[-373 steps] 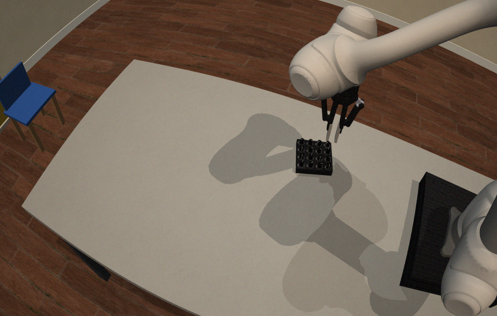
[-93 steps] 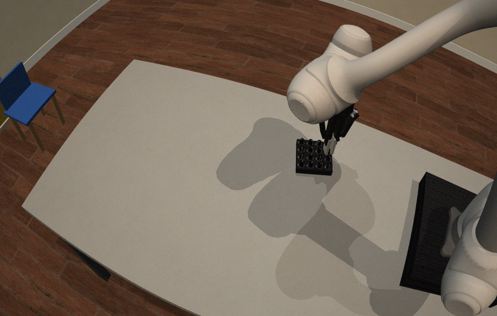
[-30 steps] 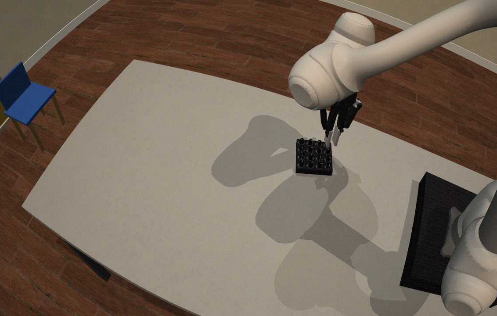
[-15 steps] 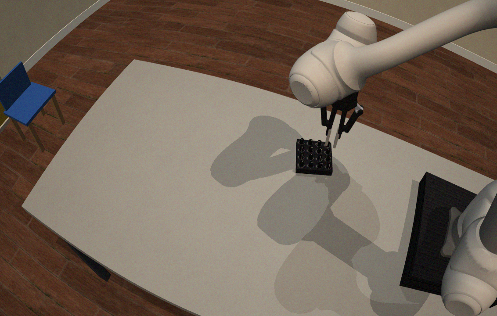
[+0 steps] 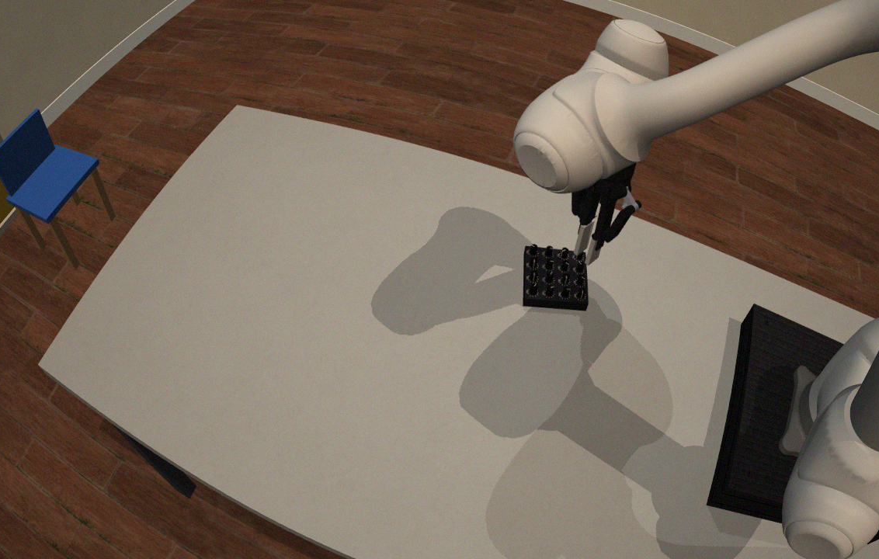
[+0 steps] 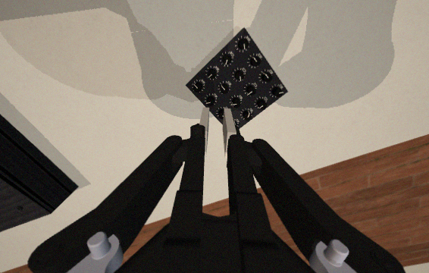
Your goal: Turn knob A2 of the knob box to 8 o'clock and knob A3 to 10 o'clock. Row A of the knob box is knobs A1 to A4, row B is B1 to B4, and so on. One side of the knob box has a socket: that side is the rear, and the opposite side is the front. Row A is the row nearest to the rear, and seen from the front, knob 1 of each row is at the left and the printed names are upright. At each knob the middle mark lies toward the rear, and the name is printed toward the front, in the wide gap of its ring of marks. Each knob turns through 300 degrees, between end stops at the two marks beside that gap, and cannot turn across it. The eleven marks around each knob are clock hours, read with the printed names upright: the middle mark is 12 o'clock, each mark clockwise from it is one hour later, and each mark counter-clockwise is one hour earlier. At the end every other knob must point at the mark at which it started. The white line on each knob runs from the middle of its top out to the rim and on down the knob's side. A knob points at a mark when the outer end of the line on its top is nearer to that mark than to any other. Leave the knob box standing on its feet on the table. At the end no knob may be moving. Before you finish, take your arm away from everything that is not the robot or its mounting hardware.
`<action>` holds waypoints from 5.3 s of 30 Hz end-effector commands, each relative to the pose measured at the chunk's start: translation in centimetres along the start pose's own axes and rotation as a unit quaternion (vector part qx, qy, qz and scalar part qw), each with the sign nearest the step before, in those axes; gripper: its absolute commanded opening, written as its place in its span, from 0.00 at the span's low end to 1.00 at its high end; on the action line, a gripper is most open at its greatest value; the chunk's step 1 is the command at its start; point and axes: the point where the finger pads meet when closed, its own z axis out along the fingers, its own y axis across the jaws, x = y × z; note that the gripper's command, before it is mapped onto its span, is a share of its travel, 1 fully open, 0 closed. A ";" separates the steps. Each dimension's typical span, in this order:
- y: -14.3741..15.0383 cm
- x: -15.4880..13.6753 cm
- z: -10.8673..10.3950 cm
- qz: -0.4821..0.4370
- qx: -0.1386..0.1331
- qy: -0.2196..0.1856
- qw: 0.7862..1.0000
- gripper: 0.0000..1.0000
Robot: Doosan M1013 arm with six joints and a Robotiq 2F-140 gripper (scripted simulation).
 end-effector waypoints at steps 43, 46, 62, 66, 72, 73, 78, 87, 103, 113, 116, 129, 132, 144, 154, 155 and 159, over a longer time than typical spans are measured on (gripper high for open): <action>-0.8 0.8 -0.8 0.376 -0.003 -0.006 0.927 0.12; -0.8 0.8 -0.8 0.376 -0.003 -0.006 0.927 0.12; -0.8 0.8 -0.8 0.376 -0.003 -0.006 0.927 0.12; -0.8 0.8 -0.8 0.377 -0.003 -0.006 0.926 0.12; -0.8 0.8 -0.7 0.379 -0.003 -0.006 0.925 0.12; -0.8 0.8 -0.7 0.380 -0.003 -0.006 0.925 0.12; -0.8 0.8 -0.4 0.385 -0.003 -0.006 0.923 0.12; -0.8 0.8 0.6 0.387 -0.003 -0.006 0.922 0.12; -0.8 0.8 2.7 0.387 -0.003 -0.006 0.922 0.12; -0.8 0.8 3.4 0.387 -0.003 -0.006 0.922 0.12; -0.8 0.8 3.5 0.387 -0.003 -0.006 0.922 0.12; -0.8 0.8 3.5 0.387 -0.003 -0.006 0.922 0.12; -0.8 0.8 3.5 0.387 -0.003 -0.006 0.922 0.12; -0.8 0.8 3.5 0.387 -0.003 -0.006 0.922 0.12; -0.8 0.8 3.5 0.387 -0.003 -0.006 0.922 0.12; -0.8 0.8 3.5 0.387 -0.003 -0.006 0.922 0.12; -0.8 0.8 3.5 0.387 -0.003 -0.006 0.922 0.12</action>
